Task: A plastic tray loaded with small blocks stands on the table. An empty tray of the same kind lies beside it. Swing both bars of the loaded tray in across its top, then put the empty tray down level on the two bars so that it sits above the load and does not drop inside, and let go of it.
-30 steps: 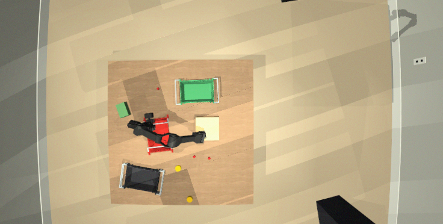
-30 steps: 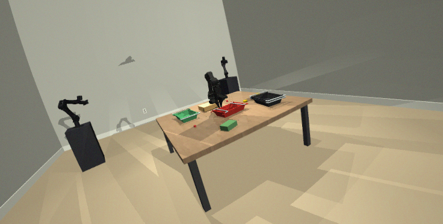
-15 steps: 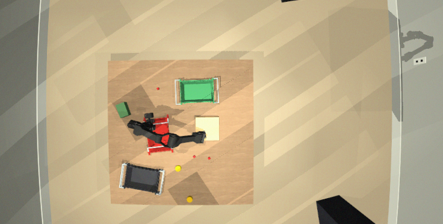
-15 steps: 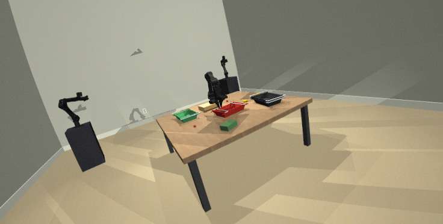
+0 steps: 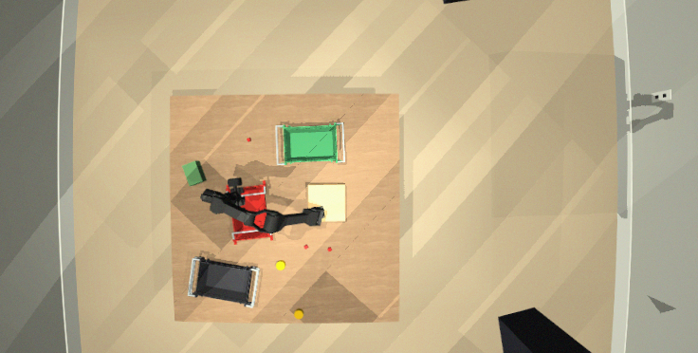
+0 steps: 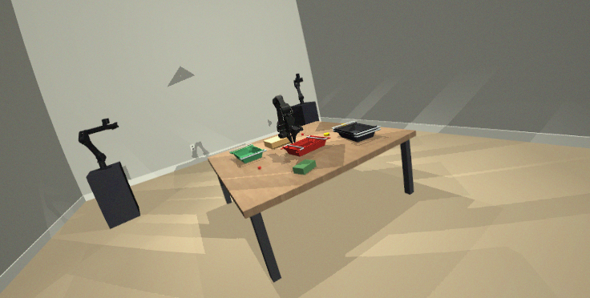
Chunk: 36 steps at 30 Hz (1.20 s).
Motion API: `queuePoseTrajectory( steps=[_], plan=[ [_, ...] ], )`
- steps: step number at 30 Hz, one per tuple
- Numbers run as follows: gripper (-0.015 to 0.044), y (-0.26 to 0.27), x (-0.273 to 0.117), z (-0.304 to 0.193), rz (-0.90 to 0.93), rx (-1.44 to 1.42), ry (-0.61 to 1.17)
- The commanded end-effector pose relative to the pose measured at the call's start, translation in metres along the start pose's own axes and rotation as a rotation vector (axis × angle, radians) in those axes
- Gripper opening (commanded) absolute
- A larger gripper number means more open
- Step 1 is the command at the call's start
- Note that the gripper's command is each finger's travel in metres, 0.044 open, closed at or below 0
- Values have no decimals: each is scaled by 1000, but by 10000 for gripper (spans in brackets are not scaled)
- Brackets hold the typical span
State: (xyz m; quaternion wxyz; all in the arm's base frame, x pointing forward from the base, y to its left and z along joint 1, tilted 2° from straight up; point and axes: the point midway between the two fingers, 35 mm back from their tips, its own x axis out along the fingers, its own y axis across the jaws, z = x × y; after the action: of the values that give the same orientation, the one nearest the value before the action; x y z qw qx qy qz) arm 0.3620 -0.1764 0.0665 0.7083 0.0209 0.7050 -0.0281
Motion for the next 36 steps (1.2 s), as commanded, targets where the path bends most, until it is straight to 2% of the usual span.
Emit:
queuePoseTrajectory(
  steps=[1,5,36],
  plan=[
    [90,0,0,0,0,0,0],
    [0,0,0,0,0,0,0],
    [0,0,0,0,0,0,0]
  ],
)
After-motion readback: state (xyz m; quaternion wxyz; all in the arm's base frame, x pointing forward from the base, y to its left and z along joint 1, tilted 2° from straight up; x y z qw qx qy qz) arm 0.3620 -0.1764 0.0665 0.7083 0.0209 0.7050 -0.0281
